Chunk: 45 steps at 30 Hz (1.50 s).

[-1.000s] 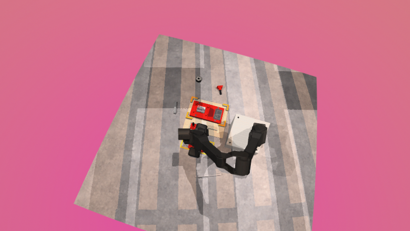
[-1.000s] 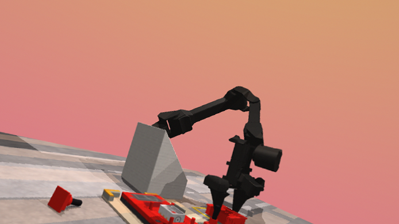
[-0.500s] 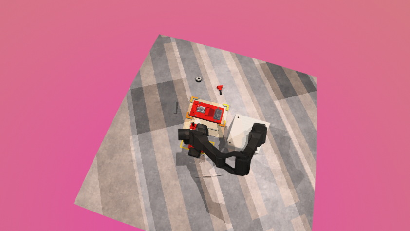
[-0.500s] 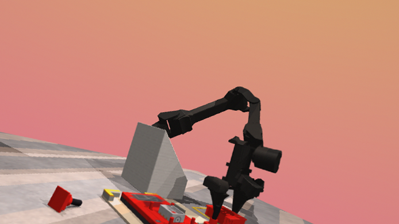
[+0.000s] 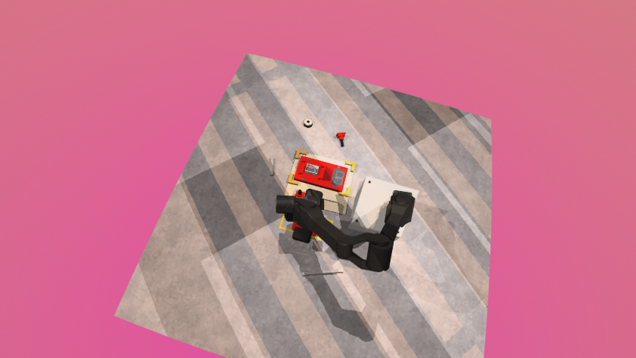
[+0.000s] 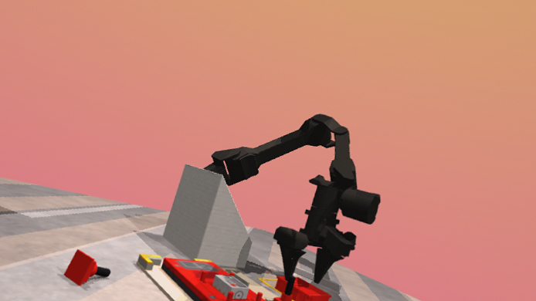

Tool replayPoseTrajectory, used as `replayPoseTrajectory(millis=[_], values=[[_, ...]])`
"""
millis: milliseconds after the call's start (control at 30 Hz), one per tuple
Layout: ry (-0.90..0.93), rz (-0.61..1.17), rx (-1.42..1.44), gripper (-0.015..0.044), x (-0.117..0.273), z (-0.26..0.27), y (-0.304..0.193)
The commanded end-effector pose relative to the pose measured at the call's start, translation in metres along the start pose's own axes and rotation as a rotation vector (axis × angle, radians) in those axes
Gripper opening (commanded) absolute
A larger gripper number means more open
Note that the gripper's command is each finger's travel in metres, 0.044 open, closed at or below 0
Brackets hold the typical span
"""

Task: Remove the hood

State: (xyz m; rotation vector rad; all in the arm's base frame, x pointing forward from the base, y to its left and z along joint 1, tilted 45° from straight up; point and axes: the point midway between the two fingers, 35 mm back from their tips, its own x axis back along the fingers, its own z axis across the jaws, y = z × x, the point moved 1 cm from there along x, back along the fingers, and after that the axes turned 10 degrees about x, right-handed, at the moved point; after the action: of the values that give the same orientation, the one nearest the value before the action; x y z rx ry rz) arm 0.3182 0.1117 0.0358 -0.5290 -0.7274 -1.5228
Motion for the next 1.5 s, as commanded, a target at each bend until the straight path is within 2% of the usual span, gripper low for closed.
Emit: replayPoseTrajectory(millis=[0,100,1467], values=[[0.004,-0.015,0.010,0.0440,0.036,0.001,0.003],[0.006,-0.016,0.009,0.0440,0.053,0.002,0.002],[0.006,-0.016,0.009,0.0440,0.053,0.002,0.002]])
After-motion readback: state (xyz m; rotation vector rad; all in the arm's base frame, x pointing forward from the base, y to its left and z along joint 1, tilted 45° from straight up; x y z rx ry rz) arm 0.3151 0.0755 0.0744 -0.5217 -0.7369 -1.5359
